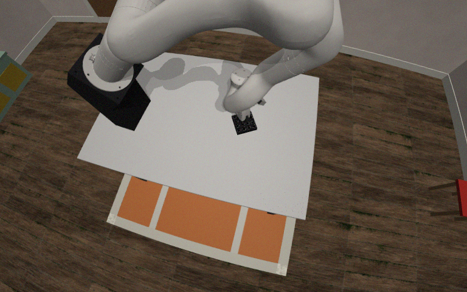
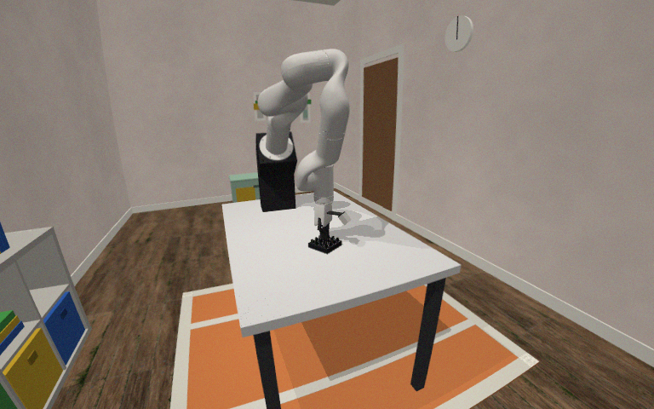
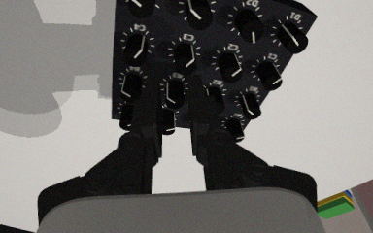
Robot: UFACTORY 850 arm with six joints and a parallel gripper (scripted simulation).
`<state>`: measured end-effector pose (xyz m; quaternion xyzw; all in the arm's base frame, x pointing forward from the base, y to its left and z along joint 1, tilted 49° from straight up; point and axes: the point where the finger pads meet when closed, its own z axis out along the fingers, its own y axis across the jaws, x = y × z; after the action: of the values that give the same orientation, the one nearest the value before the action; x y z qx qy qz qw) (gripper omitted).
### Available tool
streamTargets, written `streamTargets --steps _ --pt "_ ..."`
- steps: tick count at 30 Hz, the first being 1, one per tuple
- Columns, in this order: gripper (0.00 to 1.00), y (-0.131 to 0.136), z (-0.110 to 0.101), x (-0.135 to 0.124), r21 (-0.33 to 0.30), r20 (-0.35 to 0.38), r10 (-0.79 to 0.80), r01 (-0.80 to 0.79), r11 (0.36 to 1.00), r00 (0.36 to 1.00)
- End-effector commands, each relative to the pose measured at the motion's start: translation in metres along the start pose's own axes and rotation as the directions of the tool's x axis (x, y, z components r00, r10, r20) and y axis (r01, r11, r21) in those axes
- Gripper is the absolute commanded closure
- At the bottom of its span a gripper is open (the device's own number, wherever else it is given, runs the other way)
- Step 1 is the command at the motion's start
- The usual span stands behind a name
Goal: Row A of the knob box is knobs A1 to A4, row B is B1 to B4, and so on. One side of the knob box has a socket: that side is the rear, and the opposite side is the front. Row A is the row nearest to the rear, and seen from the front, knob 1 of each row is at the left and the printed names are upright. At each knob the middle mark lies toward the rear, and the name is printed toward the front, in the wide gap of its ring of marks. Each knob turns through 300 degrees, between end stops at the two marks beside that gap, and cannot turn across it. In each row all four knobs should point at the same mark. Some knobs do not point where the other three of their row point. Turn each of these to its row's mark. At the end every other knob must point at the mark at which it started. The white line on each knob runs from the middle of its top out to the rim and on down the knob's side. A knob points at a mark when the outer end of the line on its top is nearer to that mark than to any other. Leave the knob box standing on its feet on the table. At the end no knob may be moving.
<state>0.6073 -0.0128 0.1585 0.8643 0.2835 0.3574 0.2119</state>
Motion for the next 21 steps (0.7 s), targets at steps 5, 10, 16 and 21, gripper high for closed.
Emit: streamTargets --steps 5,10,16,21 --pt "0.81 0.0 -0.006 0.0 0.0 0.0 0.0 0.0 1.0 1.0" --pt "0.81 0.0 -0.018 0.0 0.0 0.0 0.0 0.0 1.0 1.0" --pt "0.81 0.0 -0.032 0.0 0.0 0.0 0.0 0.0 1.0 1.0" --pt "0.81 0.0 -0.036 0.0 0.0 0.0 0.0 0.0 1.0 1.0"
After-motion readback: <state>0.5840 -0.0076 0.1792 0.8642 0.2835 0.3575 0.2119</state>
